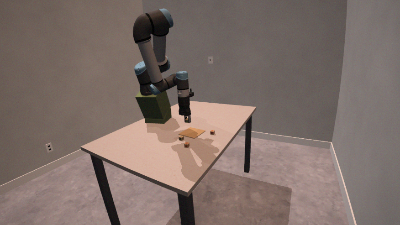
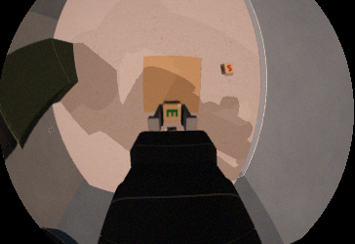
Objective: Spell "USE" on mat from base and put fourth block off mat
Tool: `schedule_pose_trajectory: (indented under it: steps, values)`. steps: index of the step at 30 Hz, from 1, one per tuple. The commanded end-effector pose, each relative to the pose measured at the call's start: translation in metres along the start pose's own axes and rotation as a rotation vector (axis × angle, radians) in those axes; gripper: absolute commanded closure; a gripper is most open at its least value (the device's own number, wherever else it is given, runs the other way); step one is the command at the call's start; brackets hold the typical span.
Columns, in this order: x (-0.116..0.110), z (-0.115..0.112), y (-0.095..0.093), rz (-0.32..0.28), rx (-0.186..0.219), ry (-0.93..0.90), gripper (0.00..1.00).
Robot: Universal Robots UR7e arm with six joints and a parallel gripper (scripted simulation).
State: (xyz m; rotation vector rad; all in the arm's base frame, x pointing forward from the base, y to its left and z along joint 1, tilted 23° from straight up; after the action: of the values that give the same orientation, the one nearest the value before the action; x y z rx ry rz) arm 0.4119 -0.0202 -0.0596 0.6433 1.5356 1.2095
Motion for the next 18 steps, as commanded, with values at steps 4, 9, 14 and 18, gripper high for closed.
schedule_pose_trajectory:
  steps: [4, 9, 14, 18]
  values:
    - [0.0, 0.0, -0.025, 0.0, -0.001, 0.0, 0.51]
    - [0.0, 0.0, -0.046, 0.0, -0.001, 0.0, 0.51]
    - [0.0, 0.0, -0.058, 0.0, -0.001, 0.0, 0.51]
    - [0.0, 0.0, -0.071, 0.0, -0.001, 0.0, 0.51]
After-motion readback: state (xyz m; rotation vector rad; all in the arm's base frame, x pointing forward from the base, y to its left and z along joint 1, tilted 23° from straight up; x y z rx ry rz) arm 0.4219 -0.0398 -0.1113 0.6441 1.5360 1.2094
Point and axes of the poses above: the point where the finger pads meet when closed, its own y axis back along the fingers, its own z axis across the jaws, x = y × z, the point moved 4 cm from there along y, back along the fingers, and after that the axes turned 13 degrees about y, right-handed, at the moved point
